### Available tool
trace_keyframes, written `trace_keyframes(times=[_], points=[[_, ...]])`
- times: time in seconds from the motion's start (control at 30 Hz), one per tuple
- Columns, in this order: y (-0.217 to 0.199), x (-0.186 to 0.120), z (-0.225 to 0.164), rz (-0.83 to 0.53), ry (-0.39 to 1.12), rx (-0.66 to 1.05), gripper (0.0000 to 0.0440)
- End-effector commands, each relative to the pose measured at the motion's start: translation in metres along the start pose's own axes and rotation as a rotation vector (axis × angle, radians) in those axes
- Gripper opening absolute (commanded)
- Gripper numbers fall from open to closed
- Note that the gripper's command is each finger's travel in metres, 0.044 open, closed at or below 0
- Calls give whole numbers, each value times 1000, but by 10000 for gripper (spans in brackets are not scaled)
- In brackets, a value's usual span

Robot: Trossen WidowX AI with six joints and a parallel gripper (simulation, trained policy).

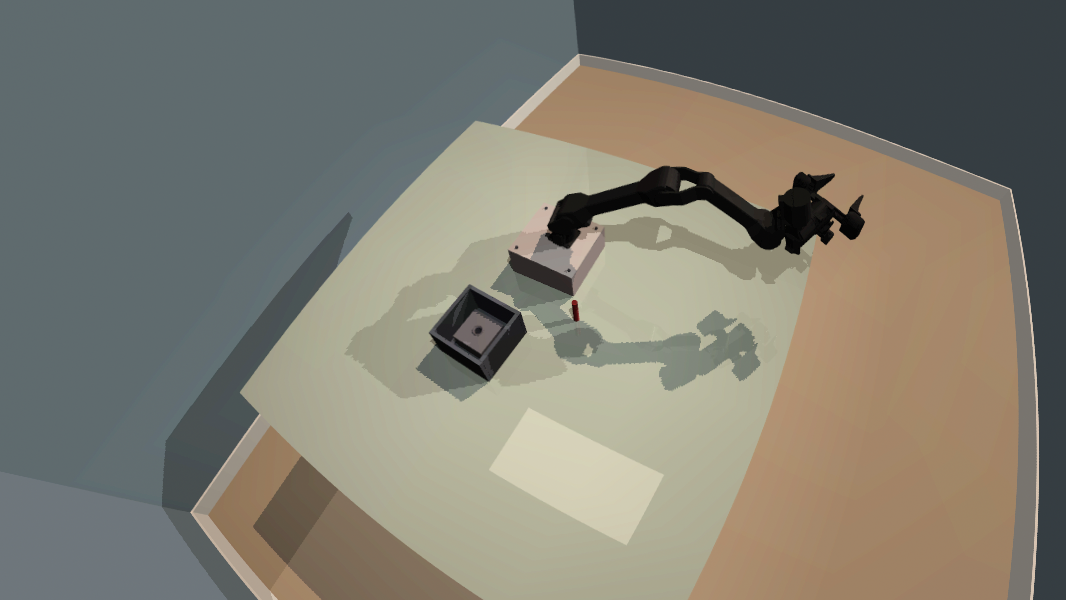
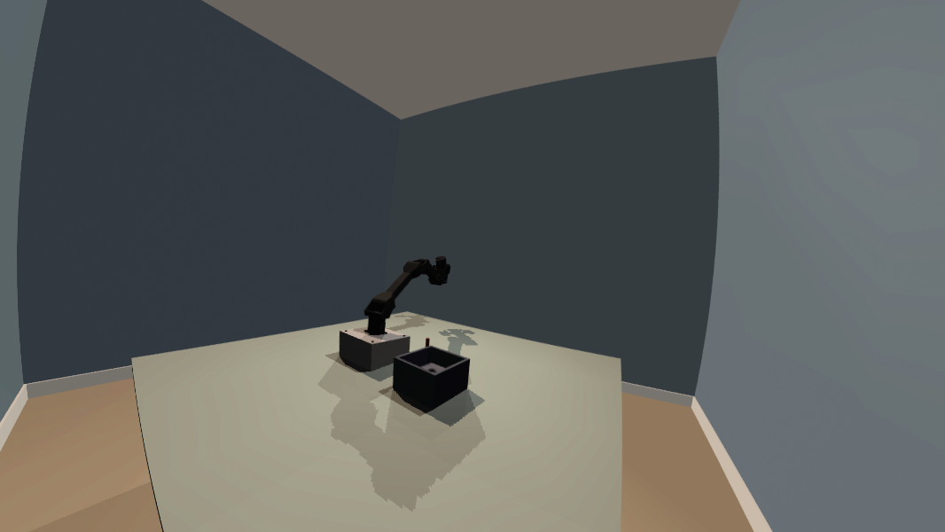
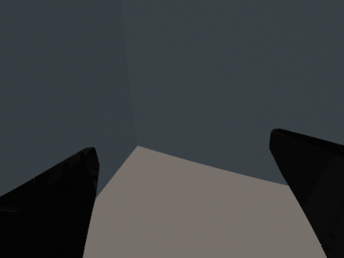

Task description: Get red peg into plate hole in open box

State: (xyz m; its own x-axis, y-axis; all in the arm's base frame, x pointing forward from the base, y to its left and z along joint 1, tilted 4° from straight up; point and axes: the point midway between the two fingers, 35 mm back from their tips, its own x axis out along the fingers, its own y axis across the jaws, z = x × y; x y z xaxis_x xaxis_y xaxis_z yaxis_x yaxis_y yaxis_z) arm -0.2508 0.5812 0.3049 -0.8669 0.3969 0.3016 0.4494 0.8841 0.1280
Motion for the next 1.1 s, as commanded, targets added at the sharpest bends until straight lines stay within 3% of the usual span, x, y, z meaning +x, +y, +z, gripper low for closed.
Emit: trace_keyframes(times=[0.0,0.07,0.6,1.07], points=[[3,-2,-4,10,0,26,414],[10,-8,-8,36,-2,88,440],[67,-68,-16,265,-19,597,440],[108,-130,-24,484,60,1027,440]])
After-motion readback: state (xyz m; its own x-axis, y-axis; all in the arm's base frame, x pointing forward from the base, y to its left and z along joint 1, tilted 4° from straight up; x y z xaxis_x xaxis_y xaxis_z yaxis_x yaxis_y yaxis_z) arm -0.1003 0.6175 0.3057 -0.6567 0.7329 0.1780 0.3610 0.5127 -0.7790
